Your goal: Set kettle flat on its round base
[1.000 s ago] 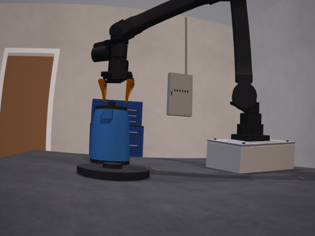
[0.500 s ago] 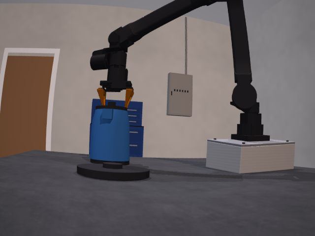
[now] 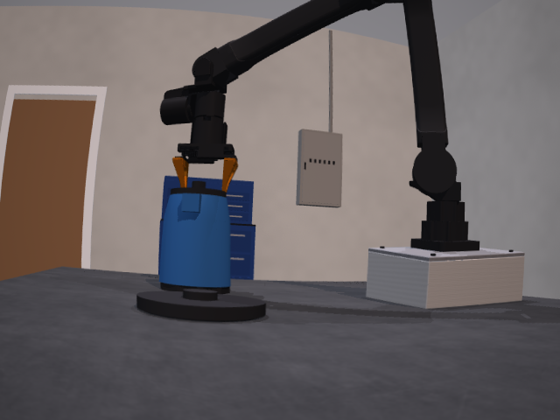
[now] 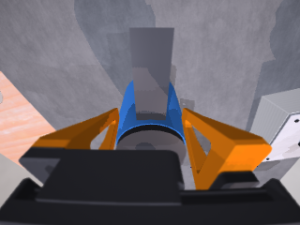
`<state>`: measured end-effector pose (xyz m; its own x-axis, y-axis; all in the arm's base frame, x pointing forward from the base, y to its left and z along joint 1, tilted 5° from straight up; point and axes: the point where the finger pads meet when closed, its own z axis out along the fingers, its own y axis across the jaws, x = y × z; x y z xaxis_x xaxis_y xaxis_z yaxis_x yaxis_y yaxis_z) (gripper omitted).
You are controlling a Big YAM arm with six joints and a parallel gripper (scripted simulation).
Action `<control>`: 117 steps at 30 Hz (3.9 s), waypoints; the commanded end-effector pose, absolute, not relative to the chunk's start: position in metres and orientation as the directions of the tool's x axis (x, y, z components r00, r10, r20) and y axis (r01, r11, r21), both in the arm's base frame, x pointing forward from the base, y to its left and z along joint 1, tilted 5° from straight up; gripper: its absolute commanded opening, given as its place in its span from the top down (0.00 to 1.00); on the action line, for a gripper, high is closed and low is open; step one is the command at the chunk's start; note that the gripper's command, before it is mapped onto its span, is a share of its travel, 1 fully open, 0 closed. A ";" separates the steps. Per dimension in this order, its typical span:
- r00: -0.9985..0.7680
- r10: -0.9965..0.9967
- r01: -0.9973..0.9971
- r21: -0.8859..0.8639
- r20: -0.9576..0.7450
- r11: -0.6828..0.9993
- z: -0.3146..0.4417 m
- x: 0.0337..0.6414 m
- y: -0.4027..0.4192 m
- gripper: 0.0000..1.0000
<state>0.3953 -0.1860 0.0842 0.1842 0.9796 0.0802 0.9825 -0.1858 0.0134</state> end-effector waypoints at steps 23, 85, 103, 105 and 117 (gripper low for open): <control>0.194 0.978 0.980 0.031 0.071 -0.197 0.088 0.406 -0.190 0.26; 0.192 0.979 0.981 0.019 0.075 -0.194 0.060 0.400 -0.183 0.26; 0.194 0.978 0.980 0.021 0.074 -0.196 0.057 0.402 -0.185 0.26; 0.194 0.978 0.980 0.021 0.074 -0.196 0.057 0.402 -0.185 0.26; 0.194 0.978 0.980 0.021 0.074 -0.196 0.057 0.402 -0.185 0.26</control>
